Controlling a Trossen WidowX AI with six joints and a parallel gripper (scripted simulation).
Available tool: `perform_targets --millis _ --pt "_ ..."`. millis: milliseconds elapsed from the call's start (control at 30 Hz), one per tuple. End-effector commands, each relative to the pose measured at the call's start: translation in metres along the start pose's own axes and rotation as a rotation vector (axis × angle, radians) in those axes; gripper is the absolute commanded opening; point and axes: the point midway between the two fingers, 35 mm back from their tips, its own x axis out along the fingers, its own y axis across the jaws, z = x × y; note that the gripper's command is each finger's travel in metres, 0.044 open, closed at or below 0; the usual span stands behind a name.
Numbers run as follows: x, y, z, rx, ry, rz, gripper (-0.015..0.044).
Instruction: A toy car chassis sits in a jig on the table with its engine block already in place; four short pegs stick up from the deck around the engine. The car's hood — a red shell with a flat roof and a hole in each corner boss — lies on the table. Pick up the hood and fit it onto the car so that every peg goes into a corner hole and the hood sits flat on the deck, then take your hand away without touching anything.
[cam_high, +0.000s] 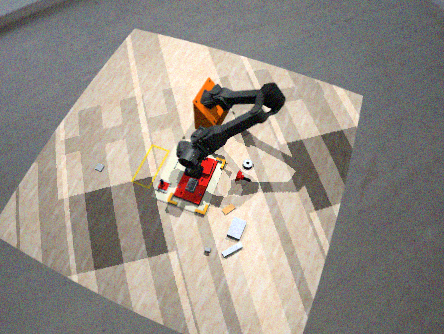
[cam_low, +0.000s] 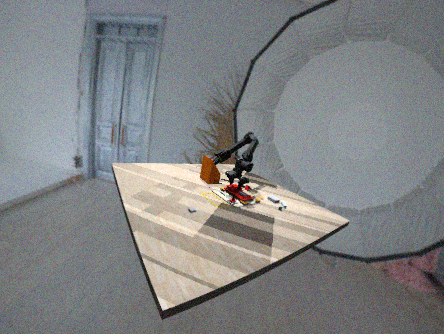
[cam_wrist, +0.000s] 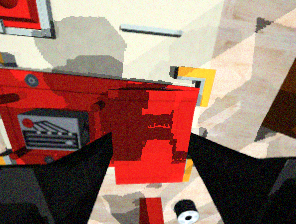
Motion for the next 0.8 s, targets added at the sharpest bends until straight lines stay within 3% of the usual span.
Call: perform_targets --millis 0,200,767 --pt "-0.002 0.000 0.000 -0.001 0.000 0.001 0.0163" --pt "-0.007 0.000 0.000 -0.001 -0.001 0.001 0.0006" --pt "-0.041 0.001 0.001 -0.001 -0.002 0.001 0.0000"
